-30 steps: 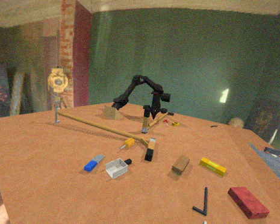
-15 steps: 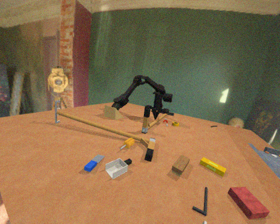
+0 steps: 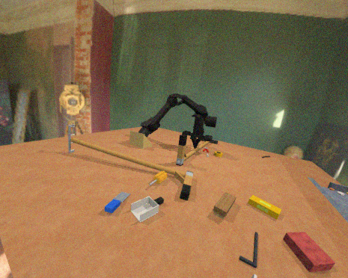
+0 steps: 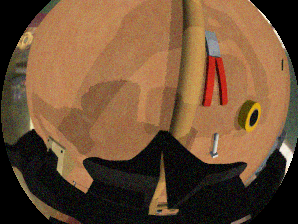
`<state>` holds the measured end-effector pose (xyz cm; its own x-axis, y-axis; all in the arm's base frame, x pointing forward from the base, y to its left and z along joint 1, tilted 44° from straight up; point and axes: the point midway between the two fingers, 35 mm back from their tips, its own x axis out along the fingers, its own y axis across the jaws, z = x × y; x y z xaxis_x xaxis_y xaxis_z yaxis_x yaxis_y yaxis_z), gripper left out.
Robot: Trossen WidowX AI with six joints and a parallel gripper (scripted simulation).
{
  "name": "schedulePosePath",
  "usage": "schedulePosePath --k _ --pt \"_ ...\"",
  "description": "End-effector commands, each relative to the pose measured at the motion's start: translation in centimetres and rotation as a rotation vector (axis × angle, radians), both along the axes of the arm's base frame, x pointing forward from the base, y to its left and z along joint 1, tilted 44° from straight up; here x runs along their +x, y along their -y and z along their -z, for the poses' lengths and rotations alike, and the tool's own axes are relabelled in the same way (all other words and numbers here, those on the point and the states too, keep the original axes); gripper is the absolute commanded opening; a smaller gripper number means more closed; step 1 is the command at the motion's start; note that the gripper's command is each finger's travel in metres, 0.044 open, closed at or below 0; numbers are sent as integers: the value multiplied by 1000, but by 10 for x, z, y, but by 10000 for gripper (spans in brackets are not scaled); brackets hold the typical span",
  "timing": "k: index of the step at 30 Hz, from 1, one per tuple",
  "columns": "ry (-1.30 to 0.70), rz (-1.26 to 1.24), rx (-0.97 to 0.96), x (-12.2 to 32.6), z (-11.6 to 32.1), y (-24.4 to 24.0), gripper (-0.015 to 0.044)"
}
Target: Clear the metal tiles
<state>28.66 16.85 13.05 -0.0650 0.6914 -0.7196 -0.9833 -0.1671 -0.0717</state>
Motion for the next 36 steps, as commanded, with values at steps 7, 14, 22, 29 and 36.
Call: schedulePosePath --k 7,14,22,29,36 --pt "-5 1 2 12 1 -3 0" --pt "-4 1 2 19 1 -4 0" --pt "-4 1 3 26 0 -6 0" --pt "-3 1 3 33 0 -7 0" --pt "-3 1 3 40 1 -8 0"
